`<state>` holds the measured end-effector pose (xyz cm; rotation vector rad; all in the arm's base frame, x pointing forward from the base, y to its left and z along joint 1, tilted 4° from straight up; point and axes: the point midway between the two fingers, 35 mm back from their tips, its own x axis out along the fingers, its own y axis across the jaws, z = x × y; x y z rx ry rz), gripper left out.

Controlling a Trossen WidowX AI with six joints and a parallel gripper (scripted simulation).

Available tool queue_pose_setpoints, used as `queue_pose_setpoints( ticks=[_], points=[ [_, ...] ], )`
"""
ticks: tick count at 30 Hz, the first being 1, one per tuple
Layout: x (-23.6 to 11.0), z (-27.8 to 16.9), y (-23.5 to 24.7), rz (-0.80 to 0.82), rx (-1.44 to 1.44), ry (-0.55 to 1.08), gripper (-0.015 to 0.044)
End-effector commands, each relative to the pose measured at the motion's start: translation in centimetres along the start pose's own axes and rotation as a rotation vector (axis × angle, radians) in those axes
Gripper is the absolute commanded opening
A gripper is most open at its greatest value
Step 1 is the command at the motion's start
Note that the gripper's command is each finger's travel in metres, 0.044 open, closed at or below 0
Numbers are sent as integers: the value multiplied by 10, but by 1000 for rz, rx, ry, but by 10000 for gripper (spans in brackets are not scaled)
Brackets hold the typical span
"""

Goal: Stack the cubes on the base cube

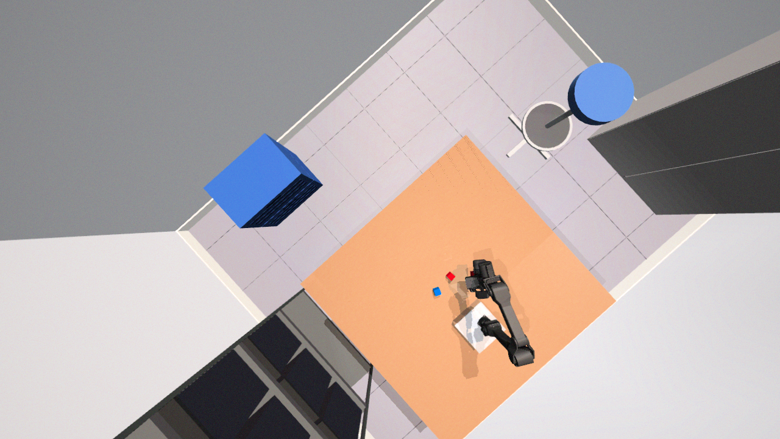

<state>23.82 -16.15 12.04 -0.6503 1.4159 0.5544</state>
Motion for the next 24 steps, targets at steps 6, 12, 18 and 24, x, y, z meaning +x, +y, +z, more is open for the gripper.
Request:
queue_pose_setpoints(
  ticks=[6, 12, 18, 24],
  points=[
    [-4, 9, 0, -3, 9, -1, 105],
    [1, 27, 4, 3, 38, -5, 105],
    [5, 45, 9, 9, 67, -8, 105],
    [9, 63, 15, 16, 95, -10, 105]
  ],
)
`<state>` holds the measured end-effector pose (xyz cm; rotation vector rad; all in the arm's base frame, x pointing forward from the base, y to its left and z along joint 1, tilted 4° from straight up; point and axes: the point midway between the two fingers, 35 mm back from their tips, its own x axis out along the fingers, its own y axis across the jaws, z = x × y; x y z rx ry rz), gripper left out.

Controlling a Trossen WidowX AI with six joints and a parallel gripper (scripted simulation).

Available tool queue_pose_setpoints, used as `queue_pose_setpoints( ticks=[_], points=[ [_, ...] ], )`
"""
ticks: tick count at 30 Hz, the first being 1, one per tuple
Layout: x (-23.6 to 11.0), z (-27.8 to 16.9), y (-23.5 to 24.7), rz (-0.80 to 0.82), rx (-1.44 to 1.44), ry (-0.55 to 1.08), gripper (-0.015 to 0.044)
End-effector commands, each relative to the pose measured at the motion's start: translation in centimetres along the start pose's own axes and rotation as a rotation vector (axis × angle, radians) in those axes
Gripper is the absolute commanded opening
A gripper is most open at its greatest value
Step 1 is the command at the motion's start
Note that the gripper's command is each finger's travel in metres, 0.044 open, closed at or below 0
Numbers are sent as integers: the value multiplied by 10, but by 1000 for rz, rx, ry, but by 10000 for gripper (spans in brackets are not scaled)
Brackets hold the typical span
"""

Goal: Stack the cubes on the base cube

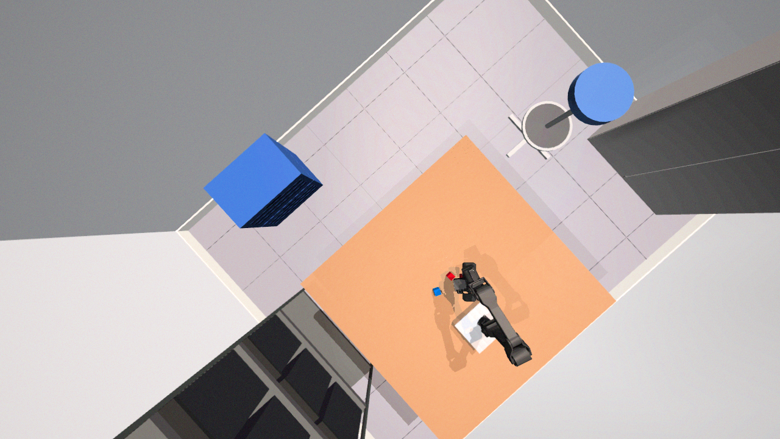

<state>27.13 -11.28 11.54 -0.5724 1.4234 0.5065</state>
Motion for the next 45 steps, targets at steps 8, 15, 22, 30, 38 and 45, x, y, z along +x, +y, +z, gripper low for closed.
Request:
queue_pose_setpoints(
  ticks=[8, 15, 22, 30, 38, 45],
  points=[
    [9, 27, 15, 12, 52, 2, 105],
    [12, 42, 22, 12, 99, 3, 105],
    [15, 58, 31, 9, 154, 4, 105],
    [19, 76, 42, 6, 216, 3, 105],
    [22, 92, 54, 3, 278, 2, 105],
    [25, 107, 66, 0, 333, 0, 105]
  ],
)
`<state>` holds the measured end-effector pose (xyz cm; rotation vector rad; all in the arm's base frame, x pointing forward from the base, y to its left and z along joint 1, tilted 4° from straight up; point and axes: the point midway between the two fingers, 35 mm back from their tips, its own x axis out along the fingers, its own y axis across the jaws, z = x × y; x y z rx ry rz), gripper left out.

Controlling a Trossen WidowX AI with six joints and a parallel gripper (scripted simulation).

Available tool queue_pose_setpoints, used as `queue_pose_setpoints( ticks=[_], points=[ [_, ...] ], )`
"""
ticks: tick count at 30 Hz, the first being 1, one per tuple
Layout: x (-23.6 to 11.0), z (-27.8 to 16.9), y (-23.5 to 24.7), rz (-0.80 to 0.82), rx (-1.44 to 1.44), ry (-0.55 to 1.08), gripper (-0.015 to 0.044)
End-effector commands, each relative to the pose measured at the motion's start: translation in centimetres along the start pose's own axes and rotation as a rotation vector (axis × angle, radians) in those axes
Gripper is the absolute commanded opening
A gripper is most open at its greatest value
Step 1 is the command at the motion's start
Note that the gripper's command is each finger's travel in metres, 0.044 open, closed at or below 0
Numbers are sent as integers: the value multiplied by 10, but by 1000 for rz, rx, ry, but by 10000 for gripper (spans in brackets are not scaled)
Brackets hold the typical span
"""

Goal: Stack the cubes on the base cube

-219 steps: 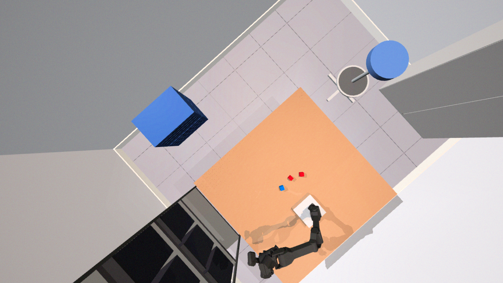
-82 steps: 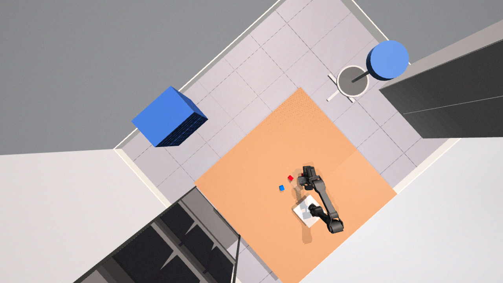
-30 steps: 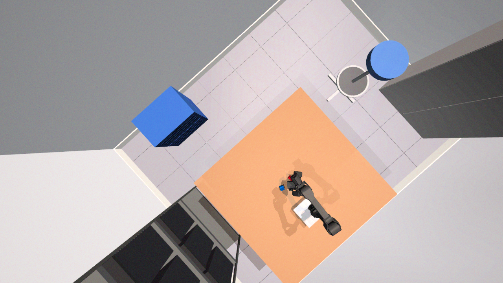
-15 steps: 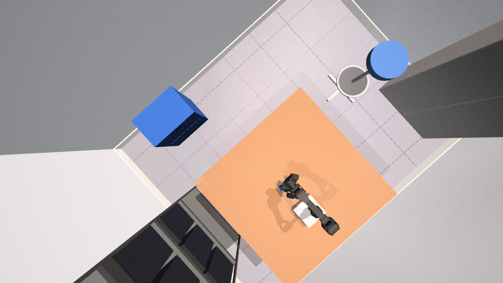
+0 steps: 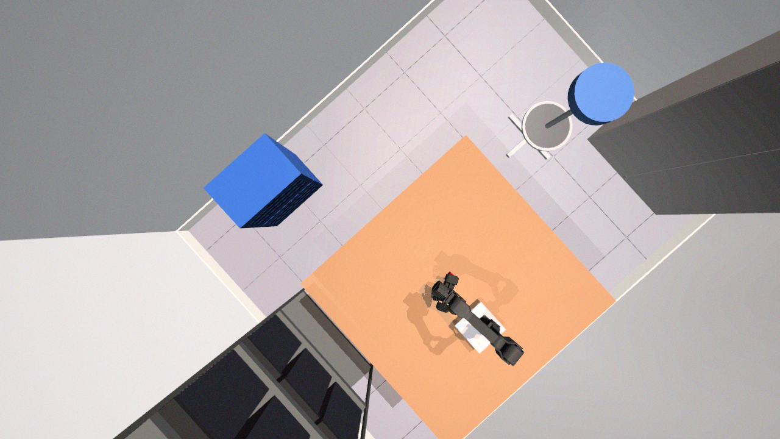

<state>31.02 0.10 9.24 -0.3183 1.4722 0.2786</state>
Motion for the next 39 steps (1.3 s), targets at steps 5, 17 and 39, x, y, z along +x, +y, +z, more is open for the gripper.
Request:
queue_pose_setpoints(
  ticks=[5, 17, 39],
  points=[
    [2, 11, 16, -7, 59, -6, 105],
    [7, 23, 43, -9, 146, -12, 105],
    [32, 24, 44, -9, 158, -12, 105]
  ],
)
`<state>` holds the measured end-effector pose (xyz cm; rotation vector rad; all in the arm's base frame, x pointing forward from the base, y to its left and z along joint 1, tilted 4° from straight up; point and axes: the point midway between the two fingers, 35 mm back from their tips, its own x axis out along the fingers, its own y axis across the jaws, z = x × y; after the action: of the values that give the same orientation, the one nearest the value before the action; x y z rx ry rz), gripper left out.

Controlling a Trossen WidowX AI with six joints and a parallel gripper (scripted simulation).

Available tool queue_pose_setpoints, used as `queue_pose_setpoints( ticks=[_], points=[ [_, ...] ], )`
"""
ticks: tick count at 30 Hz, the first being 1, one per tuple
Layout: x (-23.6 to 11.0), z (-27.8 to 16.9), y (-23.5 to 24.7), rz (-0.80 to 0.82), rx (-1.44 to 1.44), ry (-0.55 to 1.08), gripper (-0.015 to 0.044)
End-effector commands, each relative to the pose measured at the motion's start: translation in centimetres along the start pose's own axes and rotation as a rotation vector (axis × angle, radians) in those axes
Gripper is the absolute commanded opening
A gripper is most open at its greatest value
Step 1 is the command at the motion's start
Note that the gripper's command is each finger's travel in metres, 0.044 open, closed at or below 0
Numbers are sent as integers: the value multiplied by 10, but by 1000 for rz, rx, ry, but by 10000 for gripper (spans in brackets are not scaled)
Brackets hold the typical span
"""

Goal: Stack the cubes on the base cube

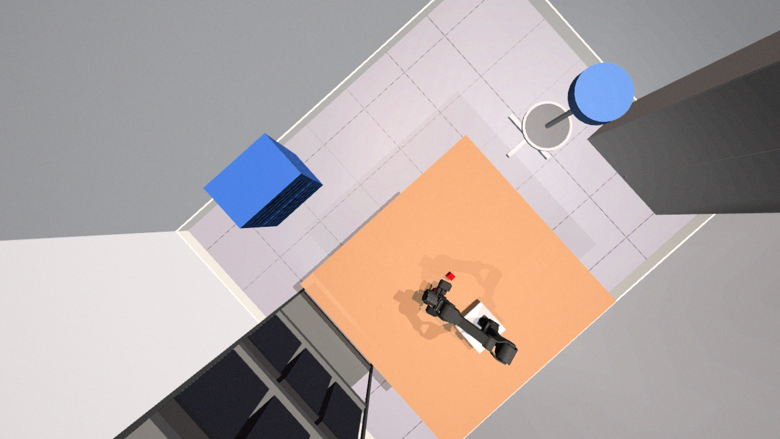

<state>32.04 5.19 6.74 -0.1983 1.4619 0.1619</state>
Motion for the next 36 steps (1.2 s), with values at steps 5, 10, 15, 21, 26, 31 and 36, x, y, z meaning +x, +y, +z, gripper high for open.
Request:
queue_pose_setpoints(
  ticks=[5, 10, 15, 21, 26, 31, 36],
  points=[
    [9, -3, 0, -2, 6, 8, 105],
    [9, -3, 0, -2, 6, 8, 105],
    [10, -3, 0, -2, 3, 8, 105],
    [10, -3, 0, -2, 3, 8, 105],
    [10, -3, 0, -2, 3, 8, 105],
    [10, -3, 0, -2, 3, 8, 205],
    [8, -3, 0, -1, 3, 8, 205]
  ],
)
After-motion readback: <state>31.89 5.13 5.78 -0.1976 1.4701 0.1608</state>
